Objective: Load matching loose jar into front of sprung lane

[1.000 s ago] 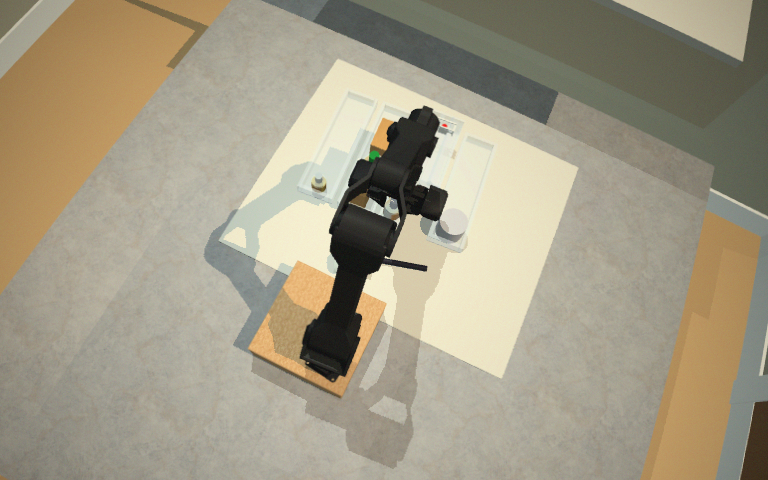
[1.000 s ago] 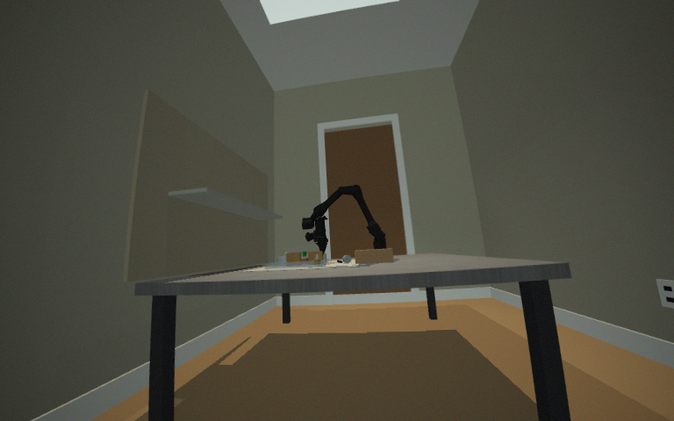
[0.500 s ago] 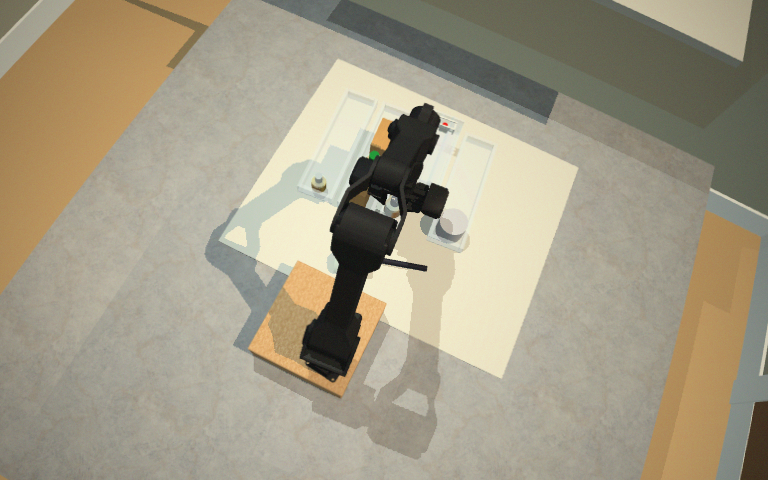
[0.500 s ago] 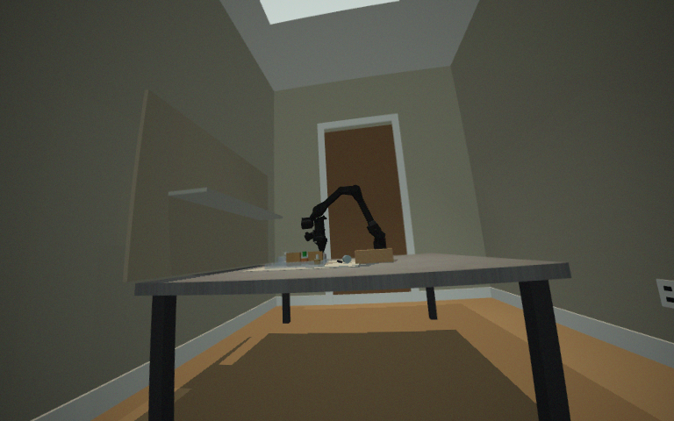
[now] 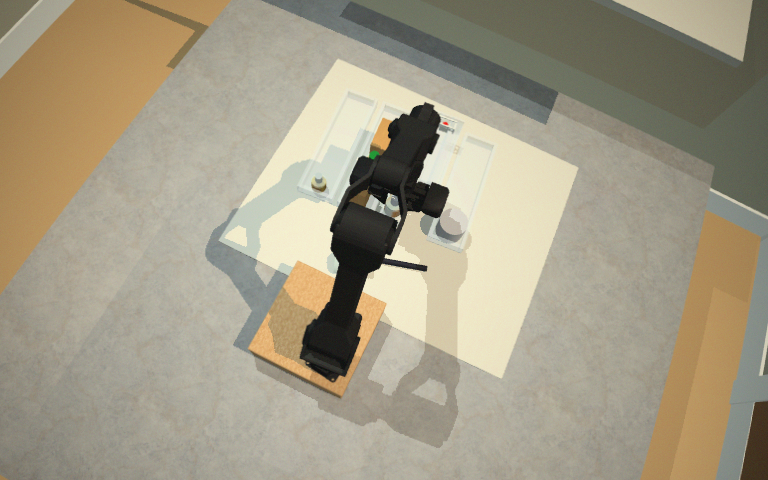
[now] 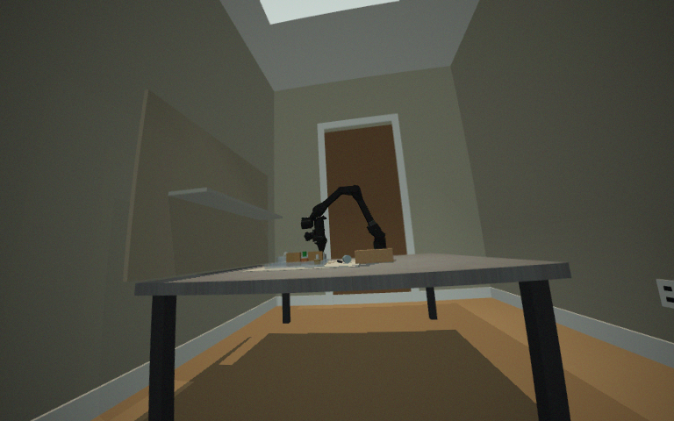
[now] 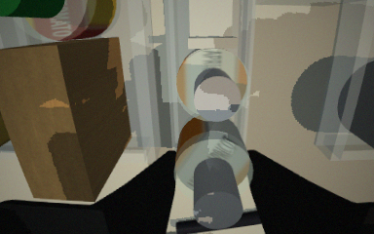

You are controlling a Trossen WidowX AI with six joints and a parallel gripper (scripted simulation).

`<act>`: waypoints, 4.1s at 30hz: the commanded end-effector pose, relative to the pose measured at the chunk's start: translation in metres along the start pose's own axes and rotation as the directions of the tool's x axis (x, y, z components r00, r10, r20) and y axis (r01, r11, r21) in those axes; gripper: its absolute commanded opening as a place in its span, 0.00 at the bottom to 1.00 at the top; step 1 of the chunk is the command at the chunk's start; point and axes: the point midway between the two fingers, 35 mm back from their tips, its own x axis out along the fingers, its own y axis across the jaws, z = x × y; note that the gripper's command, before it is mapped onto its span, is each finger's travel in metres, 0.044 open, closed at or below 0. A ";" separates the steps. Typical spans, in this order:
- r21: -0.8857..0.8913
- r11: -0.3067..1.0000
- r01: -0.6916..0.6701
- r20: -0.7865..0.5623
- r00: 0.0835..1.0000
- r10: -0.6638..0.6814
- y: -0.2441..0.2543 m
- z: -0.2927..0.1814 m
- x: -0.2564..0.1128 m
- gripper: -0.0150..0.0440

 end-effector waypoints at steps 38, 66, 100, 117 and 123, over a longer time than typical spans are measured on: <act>-0.002 1.000 0.003 0.032 0.999 -0.003 0.000 0.009 -0.002 0.25; -0.002 1.000 0.003 0.032 0.999 -0.003 0.000 0.012 -0.001 0.25; -0.002 1.000 0.003 0.032 0.999 -0.003 0.000 0.012 0.011 0.25; -0.002 1.000 0.003 0.032 0.999 -0.003 0.000 0.011 0.016 0.25; -0.002 1.000 0.003 0.032 0.999 -0.003 -0.001 0.011 0.019 0.25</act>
